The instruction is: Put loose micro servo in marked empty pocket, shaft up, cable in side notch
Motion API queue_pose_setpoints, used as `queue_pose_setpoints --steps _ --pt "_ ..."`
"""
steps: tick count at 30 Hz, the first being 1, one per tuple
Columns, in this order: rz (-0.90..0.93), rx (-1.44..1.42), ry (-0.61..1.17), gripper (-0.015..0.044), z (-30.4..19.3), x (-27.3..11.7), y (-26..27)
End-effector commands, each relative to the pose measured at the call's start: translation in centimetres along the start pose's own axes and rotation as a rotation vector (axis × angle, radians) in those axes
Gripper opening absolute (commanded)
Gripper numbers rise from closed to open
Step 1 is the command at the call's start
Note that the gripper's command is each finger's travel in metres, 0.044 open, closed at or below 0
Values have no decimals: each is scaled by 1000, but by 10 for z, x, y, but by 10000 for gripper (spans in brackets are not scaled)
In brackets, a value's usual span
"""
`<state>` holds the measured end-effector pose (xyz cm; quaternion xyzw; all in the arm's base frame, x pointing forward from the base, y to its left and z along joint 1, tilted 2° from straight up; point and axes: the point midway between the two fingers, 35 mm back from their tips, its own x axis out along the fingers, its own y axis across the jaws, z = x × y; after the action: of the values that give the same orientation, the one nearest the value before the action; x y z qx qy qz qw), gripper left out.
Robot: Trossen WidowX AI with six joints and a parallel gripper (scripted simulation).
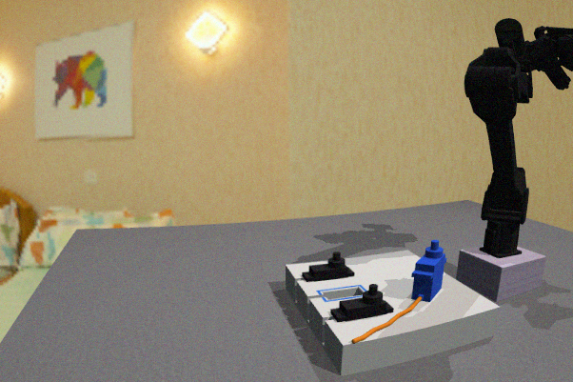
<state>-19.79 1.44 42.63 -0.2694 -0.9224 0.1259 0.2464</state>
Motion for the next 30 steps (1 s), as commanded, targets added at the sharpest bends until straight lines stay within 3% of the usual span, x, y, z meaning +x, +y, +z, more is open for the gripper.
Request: queue_pose_setpoints --steps 1,30 --pt "-3 -3 -1 426 0 0 -1" --pt "-520 -364 -22 440 20 -57 -105"
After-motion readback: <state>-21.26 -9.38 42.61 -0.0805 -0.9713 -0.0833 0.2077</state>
